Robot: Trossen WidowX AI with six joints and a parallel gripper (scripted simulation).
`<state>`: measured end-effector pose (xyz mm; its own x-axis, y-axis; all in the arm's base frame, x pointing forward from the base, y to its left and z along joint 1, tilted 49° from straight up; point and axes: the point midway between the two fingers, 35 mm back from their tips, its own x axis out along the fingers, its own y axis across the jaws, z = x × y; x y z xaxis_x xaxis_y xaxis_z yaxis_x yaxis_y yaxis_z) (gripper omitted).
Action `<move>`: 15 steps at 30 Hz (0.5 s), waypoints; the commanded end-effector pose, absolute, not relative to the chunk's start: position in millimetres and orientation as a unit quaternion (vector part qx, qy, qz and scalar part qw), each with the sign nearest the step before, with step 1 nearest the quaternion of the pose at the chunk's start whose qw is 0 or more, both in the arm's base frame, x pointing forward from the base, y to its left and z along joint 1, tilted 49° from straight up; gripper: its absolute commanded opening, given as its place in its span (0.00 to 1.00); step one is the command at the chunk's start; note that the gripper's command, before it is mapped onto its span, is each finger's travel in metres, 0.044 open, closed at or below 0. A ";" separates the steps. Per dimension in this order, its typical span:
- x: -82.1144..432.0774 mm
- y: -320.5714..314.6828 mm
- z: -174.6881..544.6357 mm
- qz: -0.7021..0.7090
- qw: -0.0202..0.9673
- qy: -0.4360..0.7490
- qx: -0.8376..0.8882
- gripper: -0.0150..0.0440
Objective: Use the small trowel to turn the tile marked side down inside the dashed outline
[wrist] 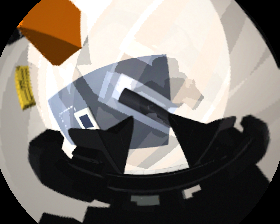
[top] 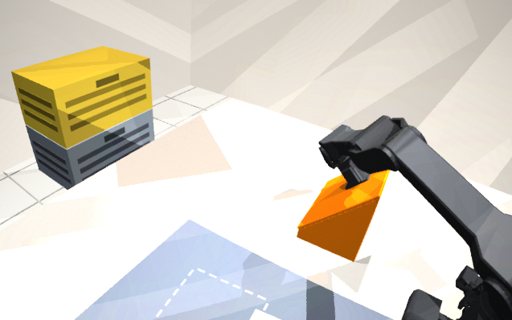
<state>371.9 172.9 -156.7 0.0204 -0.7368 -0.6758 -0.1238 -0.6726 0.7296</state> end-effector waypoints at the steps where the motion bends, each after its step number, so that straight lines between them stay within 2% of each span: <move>1: 371.4 173.2 -157.2 -0.642 0.285 -0.281 0.654 0.71; 15: 371.3 173.1 -157.2 -0.691 0.435 -0.118 0.565 0.71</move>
